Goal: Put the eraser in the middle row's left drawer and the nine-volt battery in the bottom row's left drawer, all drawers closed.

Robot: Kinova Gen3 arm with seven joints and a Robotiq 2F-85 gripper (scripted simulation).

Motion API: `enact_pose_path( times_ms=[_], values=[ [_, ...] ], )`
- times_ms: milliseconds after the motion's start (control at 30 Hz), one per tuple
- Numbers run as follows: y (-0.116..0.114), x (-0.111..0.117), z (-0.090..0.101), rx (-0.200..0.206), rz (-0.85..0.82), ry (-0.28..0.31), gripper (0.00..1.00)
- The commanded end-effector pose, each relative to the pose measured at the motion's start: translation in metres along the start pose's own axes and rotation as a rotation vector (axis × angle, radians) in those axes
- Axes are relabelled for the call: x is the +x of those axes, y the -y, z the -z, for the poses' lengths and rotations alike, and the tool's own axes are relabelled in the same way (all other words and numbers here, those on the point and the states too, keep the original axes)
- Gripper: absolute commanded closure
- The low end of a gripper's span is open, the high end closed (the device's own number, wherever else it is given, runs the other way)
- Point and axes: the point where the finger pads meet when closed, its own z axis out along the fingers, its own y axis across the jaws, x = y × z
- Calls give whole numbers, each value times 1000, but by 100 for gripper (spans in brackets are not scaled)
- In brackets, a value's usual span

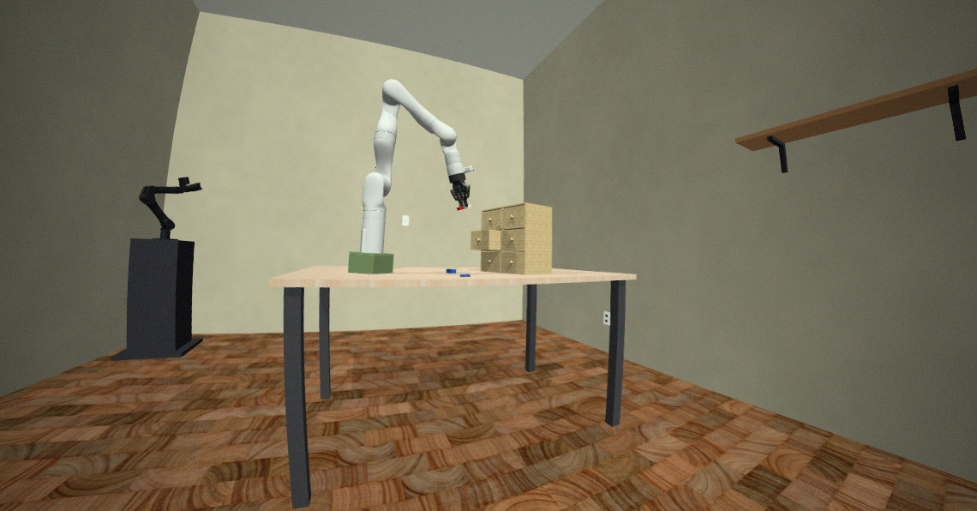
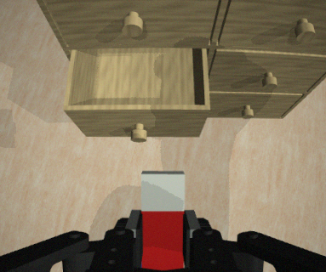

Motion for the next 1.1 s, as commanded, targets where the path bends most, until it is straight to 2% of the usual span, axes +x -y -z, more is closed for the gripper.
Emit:
enact_pose_path(
  times_ms=[0,500,1067],
  values=[
    [-2,-2,3,-8,-4,-9,81],
    [-2,-4,3,-8,-3,-166,81],
    [-2,-5,3,-7,-3,-258,81]
  ],
)
